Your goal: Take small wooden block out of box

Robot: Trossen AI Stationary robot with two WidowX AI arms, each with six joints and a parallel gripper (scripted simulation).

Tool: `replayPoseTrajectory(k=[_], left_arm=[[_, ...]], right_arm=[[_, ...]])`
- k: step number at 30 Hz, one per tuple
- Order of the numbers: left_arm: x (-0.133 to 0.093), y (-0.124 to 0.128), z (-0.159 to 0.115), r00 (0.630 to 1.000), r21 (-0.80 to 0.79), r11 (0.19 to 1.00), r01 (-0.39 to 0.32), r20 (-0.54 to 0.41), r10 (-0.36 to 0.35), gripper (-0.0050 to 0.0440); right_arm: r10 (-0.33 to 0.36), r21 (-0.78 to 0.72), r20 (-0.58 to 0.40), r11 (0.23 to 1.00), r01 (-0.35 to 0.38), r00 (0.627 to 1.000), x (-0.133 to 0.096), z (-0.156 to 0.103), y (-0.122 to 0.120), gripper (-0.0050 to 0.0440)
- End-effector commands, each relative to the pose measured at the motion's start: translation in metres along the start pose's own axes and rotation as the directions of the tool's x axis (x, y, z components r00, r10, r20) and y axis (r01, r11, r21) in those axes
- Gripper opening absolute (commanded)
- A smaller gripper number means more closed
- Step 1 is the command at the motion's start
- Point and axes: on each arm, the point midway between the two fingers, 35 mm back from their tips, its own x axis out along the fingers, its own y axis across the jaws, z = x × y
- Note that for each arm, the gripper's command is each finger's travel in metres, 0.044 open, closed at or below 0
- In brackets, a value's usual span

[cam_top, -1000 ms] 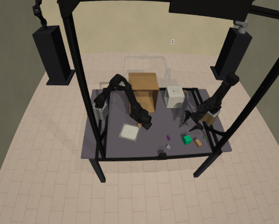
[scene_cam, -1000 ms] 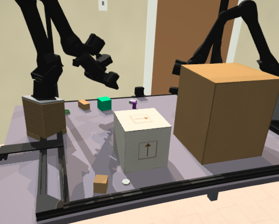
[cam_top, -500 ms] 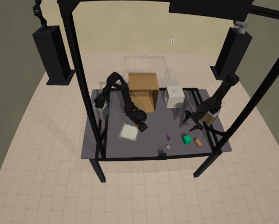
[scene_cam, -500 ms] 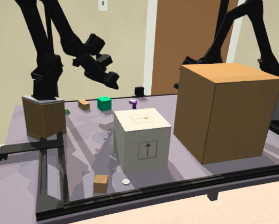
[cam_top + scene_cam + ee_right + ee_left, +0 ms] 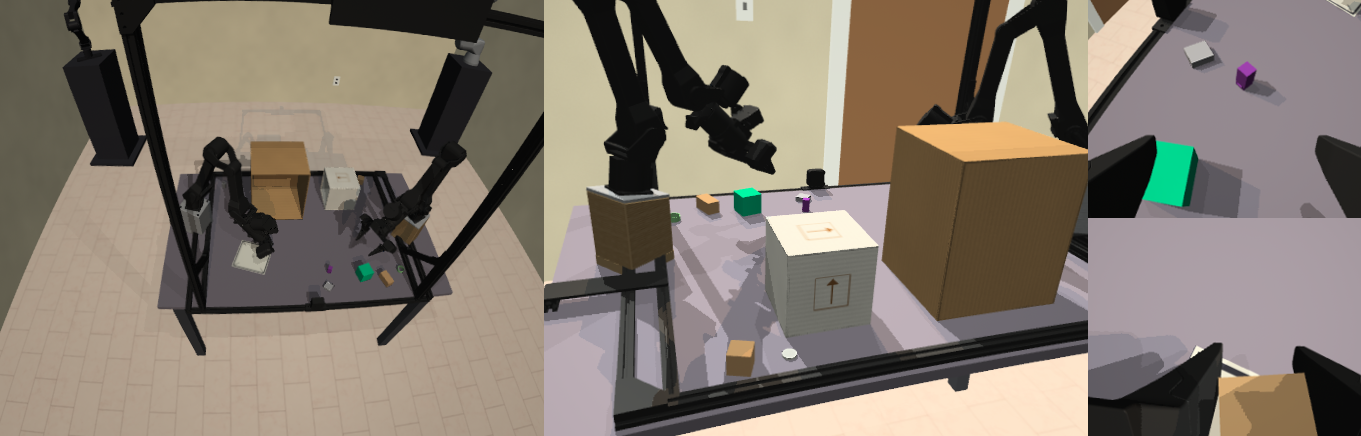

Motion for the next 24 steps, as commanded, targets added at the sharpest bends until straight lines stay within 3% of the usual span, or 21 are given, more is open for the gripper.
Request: replayPoseTrajectory(k=[1,14,24], left_arm=[[-0.007,-0.005,-0.001,0.997,0.060,0.996,0.065,0.029,-0.066,0.0000],[-0.042,-0.015,-0.021,0.956,0.359,0.906,0.223,0.103,-0.276,0.0000],[-0.070,-0.019,-0.026,0.904,0.537,0.803,0.259,0.159,-0.398,0.0000]], right_arm=[[-0.001,0.002,0.003,1.000,0.001,1.000,0.000,0.000,0.000,0.0400],[-0.001,0.002,0.003,1.000,0.001,1.000,0.000,0.000,0.000,0.0400],[-0.001,0.002,0.003,1.000,0.001,1.000,0.000,0.000,0.000,0.0400]])
